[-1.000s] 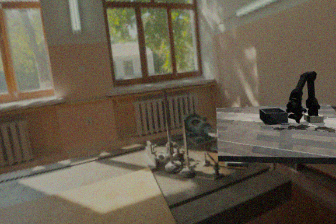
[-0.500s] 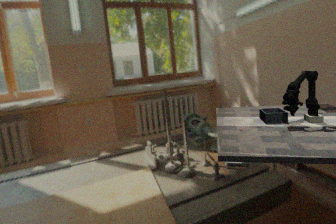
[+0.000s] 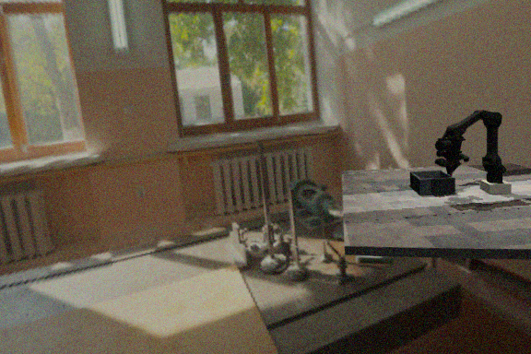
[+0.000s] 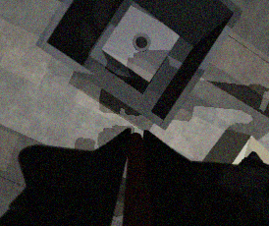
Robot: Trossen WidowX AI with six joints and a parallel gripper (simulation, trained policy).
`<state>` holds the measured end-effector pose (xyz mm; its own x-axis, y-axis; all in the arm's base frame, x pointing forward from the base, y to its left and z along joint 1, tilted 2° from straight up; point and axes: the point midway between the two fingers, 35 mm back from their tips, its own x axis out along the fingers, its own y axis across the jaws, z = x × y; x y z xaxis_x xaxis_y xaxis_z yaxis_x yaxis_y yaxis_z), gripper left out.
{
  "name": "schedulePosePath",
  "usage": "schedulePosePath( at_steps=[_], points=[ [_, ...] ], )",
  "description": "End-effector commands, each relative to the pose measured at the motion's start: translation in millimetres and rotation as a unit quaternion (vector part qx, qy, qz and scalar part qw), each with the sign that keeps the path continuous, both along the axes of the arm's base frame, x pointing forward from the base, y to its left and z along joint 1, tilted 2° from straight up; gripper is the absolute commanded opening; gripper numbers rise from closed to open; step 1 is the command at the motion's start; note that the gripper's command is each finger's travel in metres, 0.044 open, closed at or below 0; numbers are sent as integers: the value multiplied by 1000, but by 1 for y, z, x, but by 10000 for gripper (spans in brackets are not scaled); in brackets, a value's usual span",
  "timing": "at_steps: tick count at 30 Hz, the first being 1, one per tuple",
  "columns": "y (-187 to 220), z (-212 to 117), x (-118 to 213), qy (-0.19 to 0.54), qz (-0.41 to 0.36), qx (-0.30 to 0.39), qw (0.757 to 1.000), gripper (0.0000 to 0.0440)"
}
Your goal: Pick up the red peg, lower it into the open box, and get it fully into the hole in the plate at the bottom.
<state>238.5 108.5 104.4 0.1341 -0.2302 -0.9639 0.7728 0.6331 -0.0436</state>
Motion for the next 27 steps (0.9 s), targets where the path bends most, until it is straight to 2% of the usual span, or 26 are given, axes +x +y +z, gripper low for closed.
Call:
schedulePosePath(
  at_steps=[1,14,27],
  points=[
    [-9,4,13,-11,-13,-3,1000,0],
    [-59,1,57,-26,-45,-10,999,0],
    [-98,-22,84,-8,-24,4,1000,0]
  ],
)
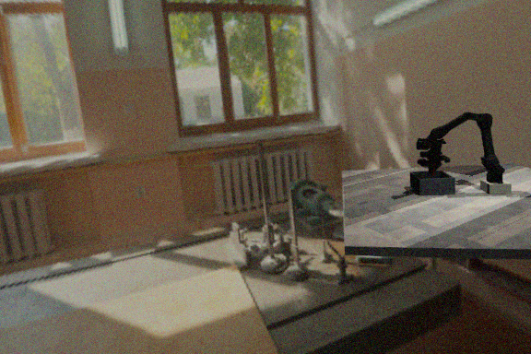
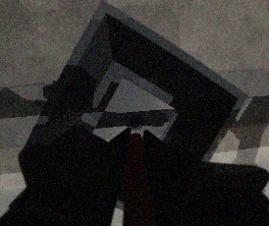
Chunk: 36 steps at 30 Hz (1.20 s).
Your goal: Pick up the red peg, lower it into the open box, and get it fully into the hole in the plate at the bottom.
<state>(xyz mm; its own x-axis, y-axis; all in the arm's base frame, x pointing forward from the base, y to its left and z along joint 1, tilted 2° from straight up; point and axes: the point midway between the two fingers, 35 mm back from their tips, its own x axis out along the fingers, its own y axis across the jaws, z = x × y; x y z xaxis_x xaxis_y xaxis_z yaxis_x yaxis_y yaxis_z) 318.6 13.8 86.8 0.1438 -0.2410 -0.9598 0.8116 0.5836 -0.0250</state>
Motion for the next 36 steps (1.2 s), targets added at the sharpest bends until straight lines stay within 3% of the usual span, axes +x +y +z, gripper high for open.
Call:
schedulePosePath(
  at_steps=[1,9,16,23,33,36],
  points=[
    [-6,-7,6,6,11,7,1000,0],
    [-14,-31,8,29,41,25,998,7],
    [-18,-49,10,48,55,43,996,146],
    [-22,-40,24,48,77,49,995,172],
    [-18,-23,55,44,76,86,992,429],
    [-14,-16,66,35,77,103,991,440]
  ],
)
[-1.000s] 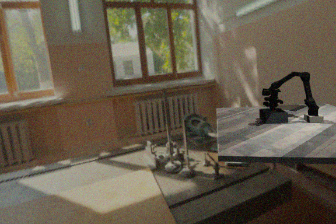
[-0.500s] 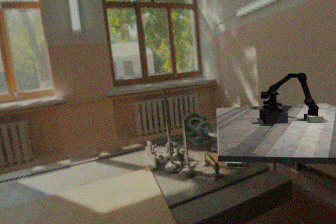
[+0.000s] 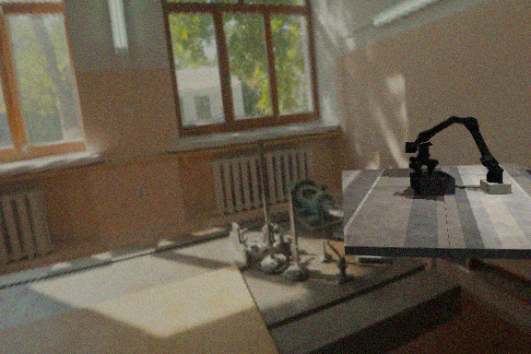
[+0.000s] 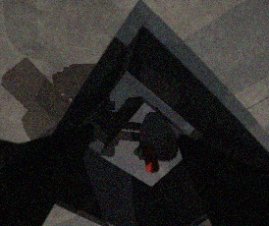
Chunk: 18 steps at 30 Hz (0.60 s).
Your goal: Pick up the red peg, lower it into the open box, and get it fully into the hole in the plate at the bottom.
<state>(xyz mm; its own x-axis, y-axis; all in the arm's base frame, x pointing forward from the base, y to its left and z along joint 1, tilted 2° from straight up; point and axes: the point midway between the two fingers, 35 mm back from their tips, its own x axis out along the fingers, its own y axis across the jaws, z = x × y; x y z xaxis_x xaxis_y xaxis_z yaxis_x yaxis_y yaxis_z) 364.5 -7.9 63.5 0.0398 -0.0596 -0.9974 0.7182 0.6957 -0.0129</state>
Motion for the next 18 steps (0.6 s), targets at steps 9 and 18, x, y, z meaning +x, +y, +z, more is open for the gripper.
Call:
schedulePosePath(
  at_steps=[9,18],
  points=[
    [24,24,53,-68,24,53,996,440],
    [26,26,57,-72,26,56,995,440]
  ],
)
